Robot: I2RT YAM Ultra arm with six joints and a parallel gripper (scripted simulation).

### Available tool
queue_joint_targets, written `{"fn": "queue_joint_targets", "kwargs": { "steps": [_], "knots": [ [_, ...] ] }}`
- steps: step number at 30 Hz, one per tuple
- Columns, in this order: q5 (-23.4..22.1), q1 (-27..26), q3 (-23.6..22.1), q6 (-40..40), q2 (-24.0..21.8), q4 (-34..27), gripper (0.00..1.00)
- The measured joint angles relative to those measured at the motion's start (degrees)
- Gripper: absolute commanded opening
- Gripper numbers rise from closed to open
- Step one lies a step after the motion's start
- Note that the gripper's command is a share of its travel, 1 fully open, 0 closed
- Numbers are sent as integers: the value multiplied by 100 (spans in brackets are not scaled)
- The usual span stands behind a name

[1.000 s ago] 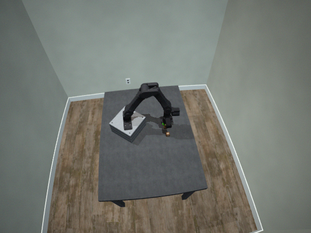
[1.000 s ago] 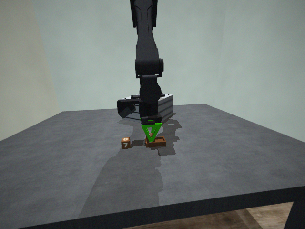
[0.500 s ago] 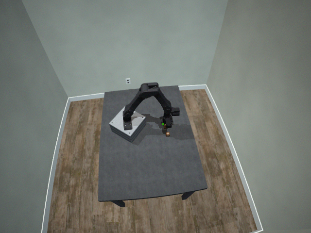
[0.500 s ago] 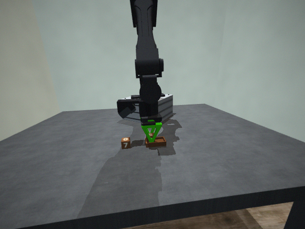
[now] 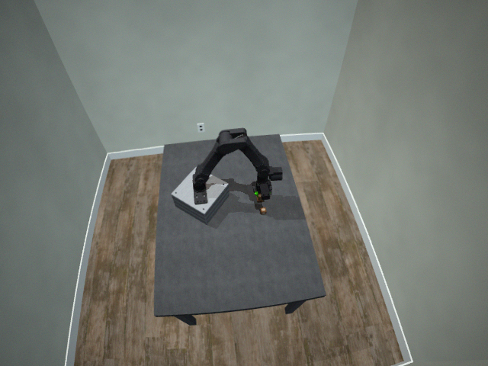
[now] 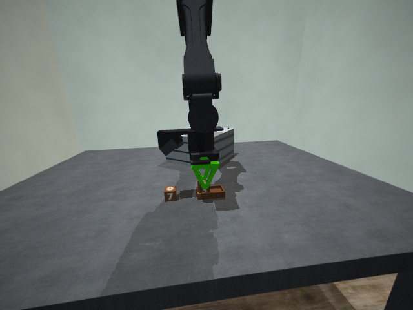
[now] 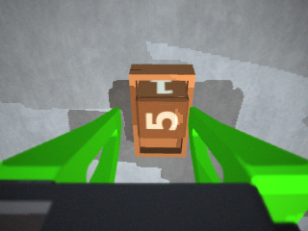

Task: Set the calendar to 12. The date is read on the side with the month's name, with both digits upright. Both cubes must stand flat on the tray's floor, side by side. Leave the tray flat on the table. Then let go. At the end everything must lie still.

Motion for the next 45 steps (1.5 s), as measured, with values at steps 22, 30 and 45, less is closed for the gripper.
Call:
{"fn": "queue_joint_targets", "kwargs": {
  "steps": [22,30,45],
  "knots": [
    [0,17,553,15,-1027,-1513,45],
    [0,17,555,17,-1029,-1624,100],
    [0,17,555,17,-1029,-1639,100]
  ]
}}
